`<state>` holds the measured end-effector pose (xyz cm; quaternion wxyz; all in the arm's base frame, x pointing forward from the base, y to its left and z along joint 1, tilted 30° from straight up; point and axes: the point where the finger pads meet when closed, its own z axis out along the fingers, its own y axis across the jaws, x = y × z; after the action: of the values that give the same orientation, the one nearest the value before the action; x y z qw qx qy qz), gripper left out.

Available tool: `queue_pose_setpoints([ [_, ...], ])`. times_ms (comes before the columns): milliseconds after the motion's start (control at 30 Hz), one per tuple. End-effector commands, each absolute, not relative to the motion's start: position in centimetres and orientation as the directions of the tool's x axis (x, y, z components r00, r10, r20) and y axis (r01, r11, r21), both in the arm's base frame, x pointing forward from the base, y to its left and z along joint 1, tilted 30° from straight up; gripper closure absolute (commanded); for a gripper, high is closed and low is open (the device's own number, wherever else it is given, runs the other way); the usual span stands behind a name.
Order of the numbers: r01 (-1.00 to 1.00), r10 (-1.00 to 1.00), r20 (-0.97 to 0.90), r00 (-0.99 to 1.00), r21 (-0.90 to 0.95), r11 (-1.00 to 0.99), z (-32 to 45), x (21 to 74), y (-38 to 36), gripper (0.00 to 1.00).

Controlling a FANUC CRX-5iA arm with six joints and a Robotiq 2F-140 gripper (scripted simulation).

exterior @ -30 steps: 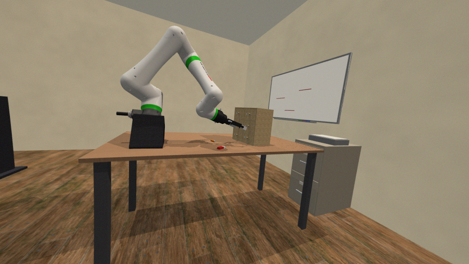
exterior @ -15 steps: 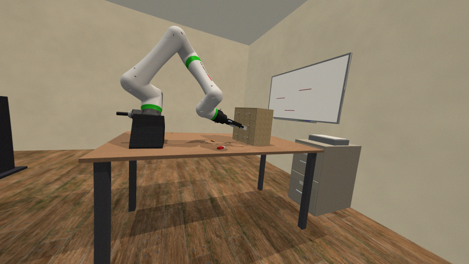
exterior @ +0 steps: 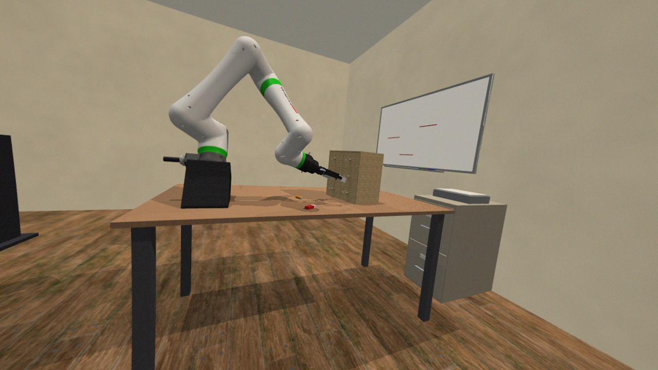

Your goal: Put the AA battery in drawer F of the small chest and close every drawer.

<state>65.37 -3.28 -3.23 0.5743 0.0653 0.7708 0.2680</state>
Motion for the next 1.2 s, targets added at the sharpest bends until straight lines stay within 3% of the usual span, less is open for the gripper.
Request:
queue_pose_setpoints([
  [0, -0.207, 0.408, -0.85, -0.332, 0.488, 0.848, -3.2, 65.4, -3.3, 0.0],
  [1167, -0.207, 0.408, -0.85, -0.332, 0.488, 0.848, -1.3, 65.4, -4.4, 0.0],
])
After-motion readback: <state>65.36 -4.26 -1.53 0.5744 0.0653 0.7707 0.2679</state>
